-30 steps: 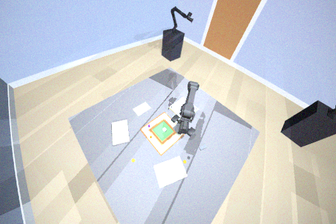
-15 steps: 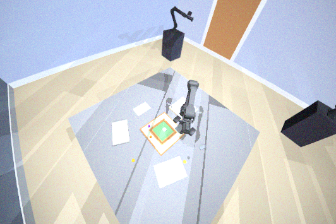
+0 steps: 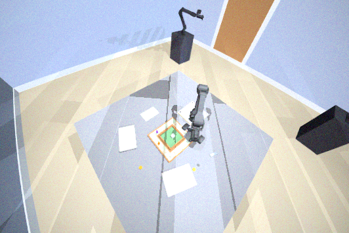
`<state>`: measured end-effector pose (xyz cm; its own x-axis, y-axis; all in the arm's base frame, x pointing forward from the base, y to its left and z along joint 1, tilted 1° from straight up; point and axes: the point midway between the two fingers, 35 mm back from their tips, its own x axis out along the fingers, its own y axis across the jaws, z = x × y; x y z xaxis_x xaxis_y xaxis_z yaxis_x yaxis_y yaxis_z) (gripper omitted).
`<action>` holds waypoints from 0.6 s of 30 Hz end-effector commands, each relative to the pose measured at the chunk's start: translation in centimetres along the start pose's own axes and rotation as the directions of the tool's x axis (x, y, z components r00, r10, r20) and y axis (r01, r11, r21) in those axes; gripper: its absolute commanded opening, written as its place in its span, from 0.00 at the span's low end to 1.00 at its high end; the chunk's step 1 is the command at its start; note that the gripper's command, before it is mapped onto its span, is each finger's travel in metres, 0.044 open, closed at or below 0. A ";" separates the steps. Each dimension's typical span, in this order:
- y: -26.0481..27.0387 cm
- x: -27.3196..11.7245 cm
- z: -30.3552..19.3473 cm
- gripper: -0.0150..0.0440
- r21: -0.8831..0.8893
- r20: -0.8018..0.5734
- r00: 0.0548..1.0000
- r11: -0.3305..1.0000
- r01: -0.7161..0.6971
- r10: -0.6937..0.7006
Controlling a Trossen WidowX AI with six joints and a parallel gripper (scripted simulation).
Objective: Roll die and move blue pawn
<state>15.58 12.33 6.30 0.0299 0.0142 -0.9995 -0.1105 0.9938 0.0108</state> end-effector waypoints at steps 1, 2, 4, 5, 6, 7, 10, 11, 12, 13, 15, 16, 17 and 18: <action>0.0 0.5 0.0 0.25 0.003 0.001 1.000 1.000 0.003 -0.003; 0.0 0.6 0.0 0.25 0.003 0.001 1.000 1.000 0.003 -0.003; 0.0 0.8 0.0 0.25 0.003 0.001 1.000 1.000 0.003 -0.003; 0.0 0.9 0.1 0.25 0.003 0.001 1.000 1.000 0.003 -0.003; 0.0 1.1 0.1 0.25 0.003 0.001 1.000 1.000 0.003 -0.003; 0.0 1.2 0.1 0.25 0.003 0.001 1.000 1.000 0.003 -0.003; 0.0 1.7 0.0 0.25 0.003 0.001 1.000 1.000 0.003 -0.003; 0.0 1.9 0.0 0.25 0.003 0.001 1.000 1.000 0.003 -0.003; 0.0 2.0 0.0 0.25 0.003 0.001 1.000 1.000 0.003 -0.003; 0.0 2.1 0.0 0.25 0.003 0.001 1.000 1.000 0.003 -0.003; 0.0 1.6 0.1 0.30 0.000 0.004 1.000 1.000 -0.002 0.002; 0.0 1.6 0.1 0.34 0.000 0.004 1.000 1.000 -0.002 0.002; 0.0 1.6 0.1 0.39 0.000 0.004 1.000 1.000 -0.002 0.002; 0.0 1.6 0.1 0.43 0.000 0.004 1.000 1.000 -0.002 0.002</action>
<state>15.67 12.40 4.64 0.0325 0.0162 -0.9993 -0.1101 0.9938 0.0125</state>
